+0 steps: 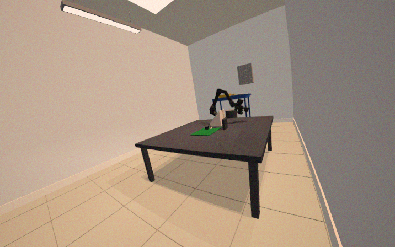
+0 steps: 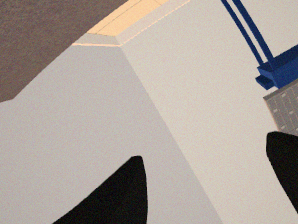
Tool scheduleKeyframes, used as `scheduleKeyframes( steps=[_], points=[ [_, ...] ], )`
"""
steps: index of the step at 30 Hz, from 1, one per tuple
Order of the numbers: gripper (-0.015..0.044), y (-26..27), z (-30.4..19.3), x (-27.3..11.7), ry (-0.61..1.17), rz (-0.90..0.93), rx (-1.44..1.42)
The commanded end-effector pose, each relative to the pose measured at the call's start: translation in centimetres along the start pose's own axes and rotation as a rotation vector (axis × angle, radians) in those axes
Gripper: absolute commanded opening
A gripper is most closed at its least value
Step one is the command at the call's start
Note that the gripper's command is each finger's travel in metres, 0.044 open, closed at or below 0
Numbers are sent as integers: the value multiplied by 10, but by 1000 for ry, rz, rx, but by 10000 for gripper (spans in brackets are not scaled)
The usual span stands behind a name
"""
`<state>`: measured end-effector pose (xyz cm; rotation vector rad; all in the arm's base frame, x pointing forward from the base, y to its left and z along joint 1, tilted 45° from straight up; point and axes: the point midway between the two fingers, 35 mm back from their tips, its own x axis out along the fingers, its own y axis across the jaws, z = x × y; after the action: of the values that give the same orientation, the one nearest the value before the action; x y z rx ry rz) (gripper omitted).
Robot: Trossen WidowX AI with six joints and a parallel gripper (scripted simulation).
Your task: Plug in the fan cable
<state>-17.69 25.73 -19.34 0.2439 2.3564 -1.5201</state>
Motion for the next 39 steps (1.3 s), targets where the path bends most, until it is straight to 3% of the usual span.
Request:
scheduleKeyframes(
  steps=[1, 7, 14, 22, 31, 39],
  points=[
    [283, 0, 0, 0, 0, 0, 0],
    [440, 8, -6, -8, 10, 50, -55],
    [440, 51, -28, -73, -37, 358, -383],
    [440, 72, -25, -165, -376, 601, -735],
    [440, 66, -3, -235, -713, 605, -933],
    [440, 43, 26, -296, -1016, 464, -1079]
  ],
)
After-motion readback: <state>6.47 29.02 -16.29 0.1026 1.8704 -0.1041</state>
